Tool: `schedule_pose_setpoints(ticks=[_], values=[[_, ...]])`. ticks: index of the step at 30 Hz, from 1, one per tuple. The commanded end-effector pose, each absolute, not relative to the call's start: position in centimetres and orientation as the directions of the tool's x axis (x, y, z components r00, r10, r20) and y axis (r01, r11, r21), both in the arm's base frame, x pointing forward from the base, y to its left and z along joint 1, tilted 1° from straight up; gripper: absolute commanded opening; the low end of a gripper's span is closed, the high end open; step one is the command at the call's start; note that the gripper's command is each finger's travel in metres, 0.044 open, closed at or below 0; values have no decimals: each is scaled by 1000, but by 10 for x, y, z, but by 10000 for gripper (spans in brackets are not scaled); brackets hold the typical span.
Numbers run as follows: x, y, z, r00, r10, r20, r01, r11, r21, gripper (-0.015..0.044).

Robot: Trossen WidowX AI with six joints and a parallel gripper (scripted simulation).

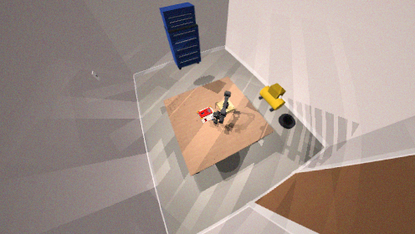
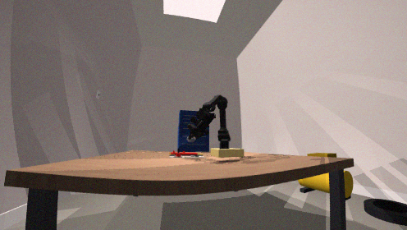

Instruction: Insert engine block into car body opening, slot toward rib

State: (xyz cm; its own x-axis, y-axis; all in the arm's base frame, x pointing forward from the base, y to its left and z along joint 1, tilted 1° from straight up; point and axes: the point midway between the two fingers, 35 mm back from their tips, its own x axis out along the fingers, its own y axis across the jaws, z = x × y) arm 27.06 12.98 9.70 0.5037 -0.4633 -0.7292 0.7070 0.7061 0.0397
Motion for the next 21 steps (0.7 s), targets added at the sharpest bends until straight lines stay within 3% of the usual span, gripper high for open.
schedule_pose_setpoints(ticks=[1, 21], values=[[268, 132, 87, 539, -511, -670, 705, 709, 25, 0], [267, 133, 60, 550, -521, -653, 704, 710, 26, 0]])
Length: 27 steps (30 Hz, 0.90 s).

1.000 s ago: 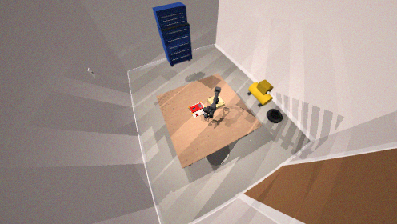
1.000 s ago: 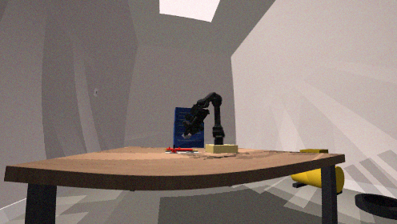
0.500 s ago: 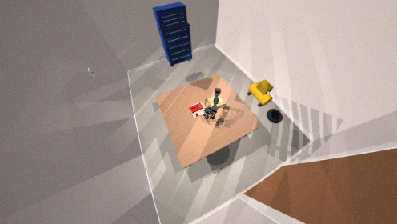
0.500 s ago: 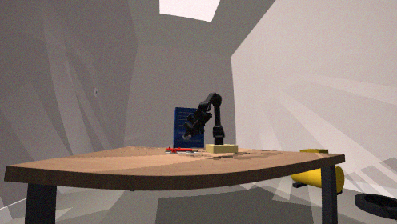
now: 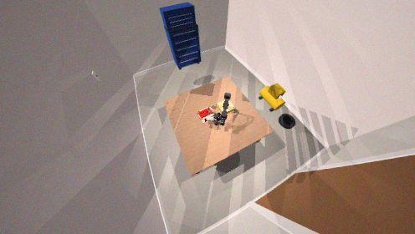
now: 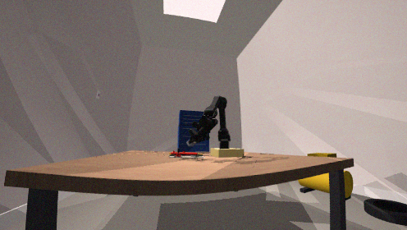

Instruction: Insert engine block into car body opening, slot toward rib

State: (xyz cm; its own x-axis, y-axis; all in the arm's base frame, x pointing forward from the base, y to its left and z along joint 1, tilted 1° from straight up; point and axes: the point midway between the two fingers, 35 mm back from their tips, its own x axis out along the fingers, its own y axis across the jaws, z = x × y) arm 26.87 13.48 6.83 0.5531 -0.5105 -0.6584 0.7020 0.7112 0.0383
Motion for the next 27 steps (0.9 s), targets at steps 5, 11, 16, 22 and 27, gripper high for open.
schedule_pose_setpoints(ticks=[5, 11, 16, 22, 27], values=[[267, 133, 54, 550, -521, -653, 704, 710, 26, 0], [268, 133, 46, 550, -521, -653, 704, 710, 26, 0], [268, 133, 40, 550, -521, -653, 704, 710, 26, 0], [268, 134, 33, 550, -521, -653, 704, 710, 26, 0], [268, 134, 26, 550, -521, -653, 704, 710, 26, 0]])
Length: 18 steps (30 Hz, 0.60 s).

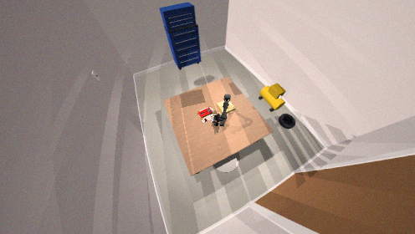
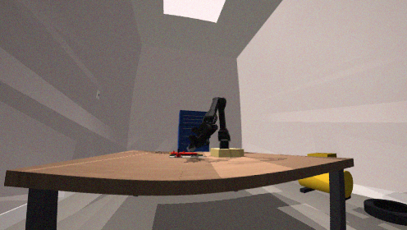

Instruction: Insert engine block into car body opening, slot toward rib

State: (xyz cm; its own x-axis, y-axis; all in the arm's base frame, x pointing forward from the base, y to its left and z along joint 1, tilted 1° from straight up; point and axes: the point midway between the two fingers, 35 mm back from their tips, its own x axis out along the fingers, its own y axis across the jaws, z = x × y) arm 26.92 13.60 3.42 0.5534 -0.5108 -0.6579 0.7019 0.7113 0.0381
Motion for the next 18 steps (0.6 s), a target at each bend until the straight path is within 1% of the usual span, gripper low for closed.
schedule_pose_setpoints(ticks=[1, 18], values=[[268, 134, 25, 550, -521, -653, 704, 710, 26, 0], [268, 134, 4, 550, -521, -653, 704, 710, 26, 0]])
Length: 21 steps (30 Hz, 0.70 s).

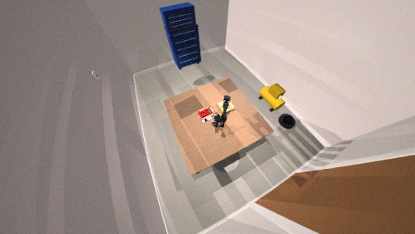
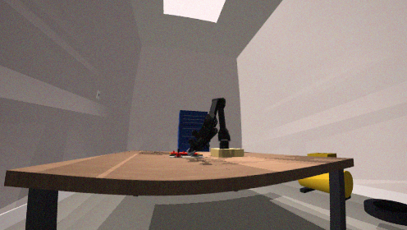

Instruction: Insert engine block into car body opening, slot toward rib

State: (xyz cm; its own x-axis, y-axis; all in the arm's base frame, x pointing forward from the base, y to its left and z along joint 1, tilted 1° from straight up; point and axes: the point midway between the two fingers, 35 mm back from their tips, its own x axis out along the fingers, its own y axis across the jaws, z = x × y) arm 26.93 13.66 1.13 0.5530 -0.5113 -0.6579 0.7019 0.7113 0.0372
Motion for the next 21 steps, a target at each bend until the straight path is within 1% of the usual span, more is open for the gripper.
schedule_pose_setpoints(ticks=[1, 21], values=[[268, 134, 3, 550, -521, -653, 704, 710, 26, 0], [268, 135, -20, 550, -521, -653, 704, 710, 26, 0]])
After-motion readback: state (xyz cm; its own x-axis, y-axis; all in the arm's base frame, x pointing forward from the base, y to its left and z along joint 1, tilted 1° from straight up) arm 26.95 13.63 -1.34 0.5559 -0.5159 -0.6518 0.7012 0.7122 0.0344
